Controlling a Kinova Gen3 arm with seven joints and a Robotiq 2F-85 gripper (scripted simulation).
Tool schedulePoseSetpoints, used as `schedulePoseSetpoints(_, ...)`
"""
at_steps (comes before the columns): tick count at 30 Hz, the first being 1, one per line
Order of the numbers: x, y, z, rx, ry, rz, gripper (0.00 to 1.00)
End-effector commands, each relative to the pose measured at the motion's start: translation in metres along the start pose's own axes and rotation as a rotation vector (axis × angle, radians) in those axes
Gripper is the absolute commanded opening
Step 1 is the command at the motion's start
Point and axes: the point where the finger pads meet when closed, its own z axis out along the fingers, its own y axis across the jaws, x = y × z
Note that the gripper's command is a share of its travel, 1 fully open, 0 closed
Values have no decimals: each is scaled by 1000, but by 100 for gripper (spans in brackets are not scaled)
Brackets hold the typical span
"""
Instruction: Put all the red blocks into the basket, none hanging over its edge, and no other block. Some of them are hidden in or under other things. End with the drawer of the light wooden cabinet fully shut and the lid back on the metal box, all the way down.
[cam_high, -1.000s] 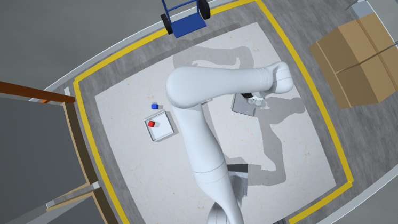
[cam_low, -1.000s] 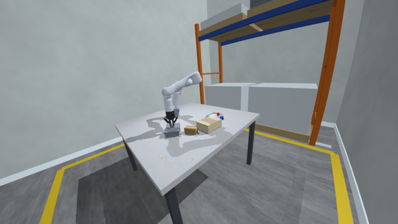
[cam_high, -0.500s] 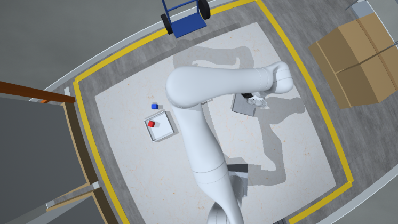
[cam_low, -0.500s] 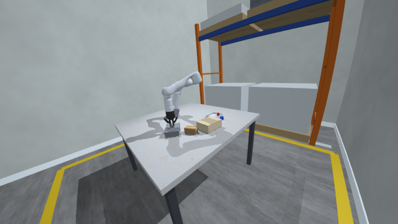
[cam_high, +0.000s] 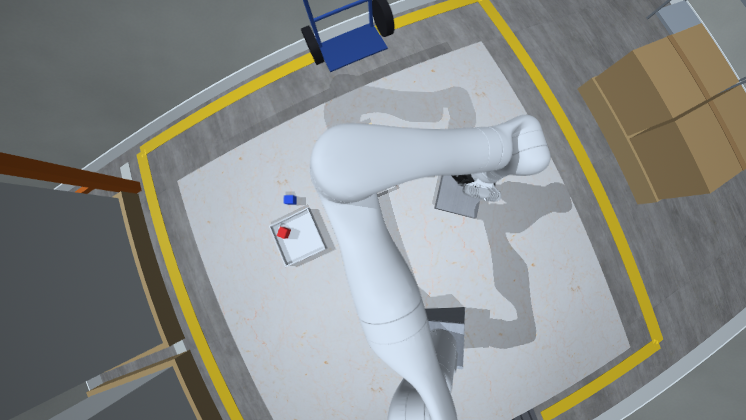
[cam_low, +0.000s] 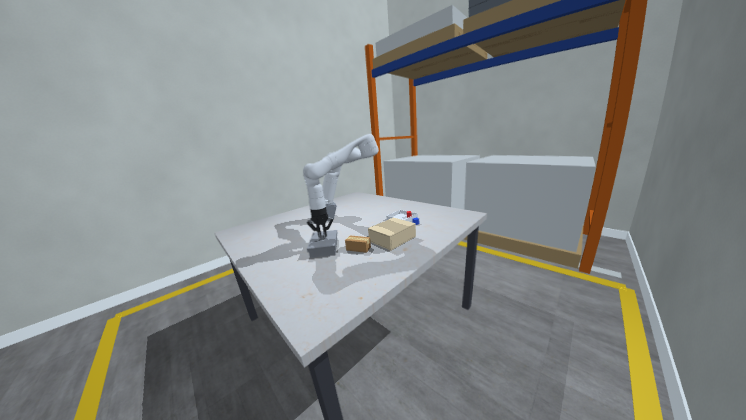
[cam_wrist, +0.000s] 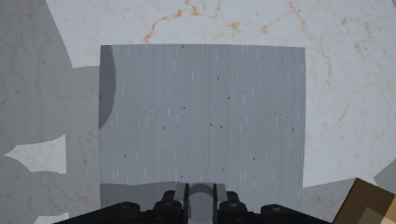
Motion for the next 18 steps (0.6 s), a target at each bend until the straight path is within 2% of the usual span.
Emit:
schedulePoseSetpoints(1,0,0,-1,0,-1,0,10)
schedulePoseSetpoints(9,0,0,-7,0,-1,0,10)
schedulePoseSetpoints(18,0,0,-24,0,-1,0,10)
